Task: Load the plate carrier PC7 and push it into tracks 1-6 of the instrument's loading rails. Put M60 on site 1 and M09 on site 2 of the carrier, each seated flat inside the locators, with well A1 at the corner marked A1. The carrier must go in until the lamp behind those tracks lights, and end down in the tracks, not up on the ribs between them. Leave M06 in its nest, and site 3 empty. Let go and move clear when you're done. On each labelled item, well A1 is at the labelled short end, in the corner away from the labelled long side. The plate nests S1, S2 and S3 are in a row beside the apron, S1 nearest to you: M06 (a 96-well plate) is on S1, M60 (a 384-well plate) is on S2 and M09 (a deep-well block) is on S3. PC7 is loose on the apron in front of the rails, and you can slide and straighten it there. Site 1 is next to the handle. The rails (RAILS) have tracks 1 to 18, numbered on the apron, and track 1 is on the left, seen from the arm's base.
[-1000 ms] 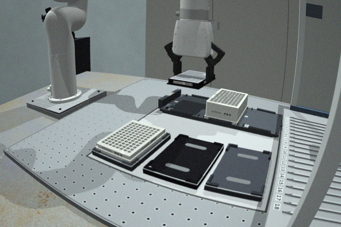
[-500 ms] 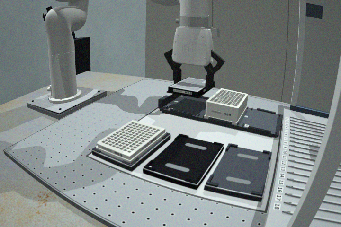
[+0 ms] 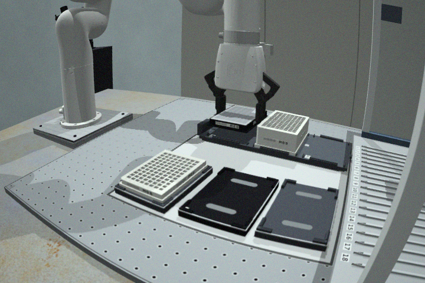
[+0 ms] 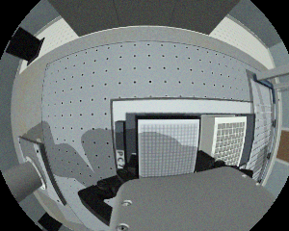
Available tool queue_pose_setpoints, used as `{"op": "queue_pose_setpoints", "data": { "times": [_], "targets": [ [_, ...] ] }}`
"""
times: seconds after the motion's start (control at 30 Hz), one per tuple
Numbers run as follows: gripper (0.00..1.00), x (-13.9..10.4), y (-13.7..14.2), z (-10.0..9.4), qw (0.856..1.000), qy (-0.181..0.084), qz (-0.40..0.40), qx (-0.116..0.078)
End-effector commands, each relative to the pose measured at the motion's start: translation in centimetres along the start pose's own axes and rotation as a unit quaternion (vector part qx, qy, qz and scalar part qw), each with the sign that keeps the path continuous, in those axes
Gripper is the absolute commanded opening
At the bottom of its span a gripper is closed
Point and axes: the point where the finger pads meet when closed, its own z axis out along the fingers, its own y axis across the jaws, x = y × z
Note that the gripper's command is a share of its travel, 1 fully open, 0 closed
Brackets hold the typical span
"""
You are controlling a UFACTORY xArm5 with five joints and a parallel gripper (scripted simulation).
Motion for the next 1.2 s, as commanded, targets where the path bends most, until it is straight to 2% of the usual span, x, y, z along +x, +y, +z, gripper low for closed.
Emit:
{"op": "queue_pose_setpoints", "data": {
  "times": [0.0,0.73,1.17],
  "targets": [
    [0.0,0.1,0.1,0.6,1.0,0.008,0.0,0.0],
    [0.0,0.1,0.1,0.8,1.0,0.008,0.0,0.0],
    [0.0,0.1,0.1,1.7,1.0,0.008,0.0,0.0]
  ]
}}
